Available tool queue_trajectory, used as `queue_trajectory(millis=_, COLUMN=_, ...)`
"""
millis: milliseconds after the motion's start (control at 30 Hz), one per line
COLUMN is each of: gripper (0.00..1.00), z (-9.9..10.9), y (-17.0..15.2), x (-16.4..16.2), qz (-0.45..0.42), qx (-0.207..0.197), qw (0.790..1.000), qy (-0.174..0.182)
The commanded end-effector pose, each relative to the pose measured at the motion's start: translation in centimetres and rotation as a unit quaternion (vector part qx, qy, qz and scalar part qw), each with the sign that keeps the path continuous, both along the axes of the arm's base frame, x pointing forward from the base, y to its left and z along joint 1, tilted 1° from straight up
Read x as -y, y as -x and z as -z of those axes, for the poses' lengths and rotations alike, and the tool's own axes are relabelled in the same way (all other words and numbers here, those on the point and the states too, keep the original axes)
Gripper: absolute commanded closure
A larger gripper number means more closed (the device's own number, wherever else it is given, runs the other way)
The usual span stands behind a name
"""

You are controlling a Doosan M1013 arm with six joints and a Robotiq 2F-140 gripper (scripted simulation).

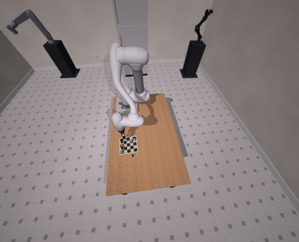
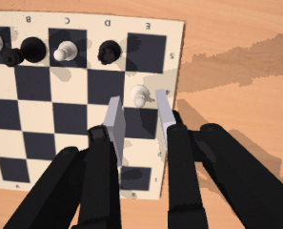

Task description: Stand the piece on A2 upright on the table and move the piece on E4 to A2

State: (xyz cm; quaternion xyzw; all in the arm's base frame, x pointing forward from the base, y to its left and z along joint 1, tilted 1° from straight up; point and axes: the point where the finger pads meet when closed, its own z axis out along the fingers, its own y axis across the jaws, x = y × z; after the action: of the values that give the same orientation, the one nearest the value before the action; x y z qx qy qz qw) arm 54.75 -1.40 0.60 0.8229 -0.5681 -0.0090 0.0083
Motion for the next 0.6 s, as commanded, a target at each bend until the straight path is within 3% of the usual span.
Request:
queue_trajectory(millis=0, gripper=0.80, z=0.0, y=0.0, x=0.0, qz=0.000, qx=0.000, qw=1.000, qy=0.000)
queue_trajectory(millis=567, gripper=0.80, z=1.1, y=0.0, x=0.0, qz=0.000, qx=0.000, qw=1.000, qy=0.000)
